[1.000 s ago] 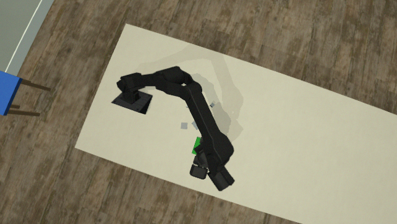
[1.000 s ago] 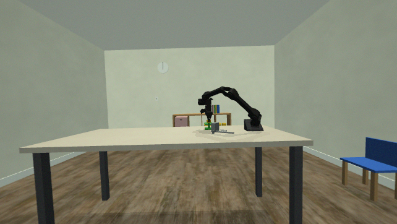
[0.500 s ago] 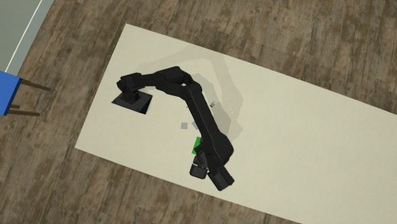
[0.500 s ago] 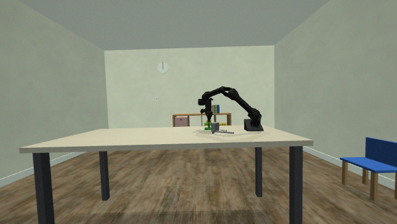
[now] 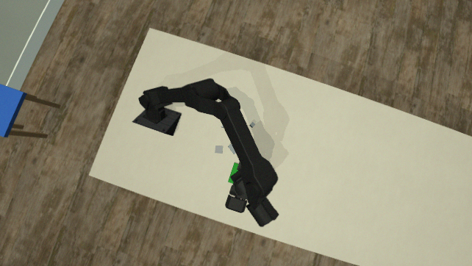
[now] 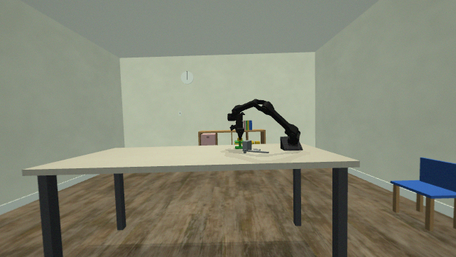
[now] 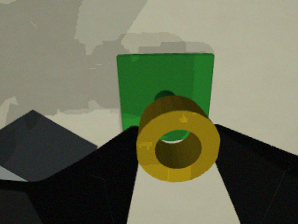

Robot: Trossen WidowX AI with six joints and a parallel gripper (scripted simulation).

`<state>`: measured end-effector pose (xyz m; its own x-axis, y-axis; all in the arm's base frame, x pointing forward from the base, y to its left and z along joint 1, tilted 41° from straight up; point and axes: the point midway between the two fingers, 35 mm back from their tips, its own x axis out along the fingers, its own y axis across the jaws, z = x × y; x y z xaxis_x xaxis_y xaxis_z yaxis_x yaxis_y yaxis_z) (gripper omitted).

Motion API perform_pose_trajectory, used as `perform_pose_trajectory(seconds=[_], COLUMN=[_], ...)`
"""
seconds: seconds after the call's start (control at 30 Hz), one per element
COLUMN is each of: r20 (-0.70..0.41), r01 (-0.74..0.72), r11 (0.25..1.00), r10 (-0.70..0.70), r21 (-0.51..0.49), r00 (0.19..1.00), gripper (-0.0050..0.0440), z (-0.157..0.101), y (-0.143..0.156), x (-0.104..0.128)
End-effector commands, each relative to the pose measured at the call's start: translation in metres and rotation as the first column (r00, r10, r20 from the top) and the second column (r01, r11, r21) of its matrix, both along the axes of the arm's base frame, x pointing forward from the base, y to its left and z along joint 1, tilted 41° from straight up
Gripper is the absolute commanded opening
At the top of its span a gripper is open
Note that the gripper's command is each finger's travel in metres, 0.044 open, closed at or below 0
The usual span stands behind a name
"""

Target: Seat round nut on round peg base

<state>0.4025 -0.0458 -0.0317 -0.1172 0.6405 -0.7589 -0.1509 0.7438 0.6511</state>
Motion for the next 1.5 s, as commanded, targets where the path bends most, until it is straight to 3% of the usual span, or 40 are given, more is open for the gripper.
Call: perform_pose_trajectory(seconds=[0.0, 1.47], r20=[0.023, 0.029], r01=[0.006, 0.002], r11=[1.000, 1.000], r10=[-0.005, -0.002], r21=[-0.004, -0.009], r00=[1.000, 1.000], gripper=[-0.0050, -0.0050], z=[0.007, -0.005], y=[0.000, 0.010], x=[0.004, 0.004])
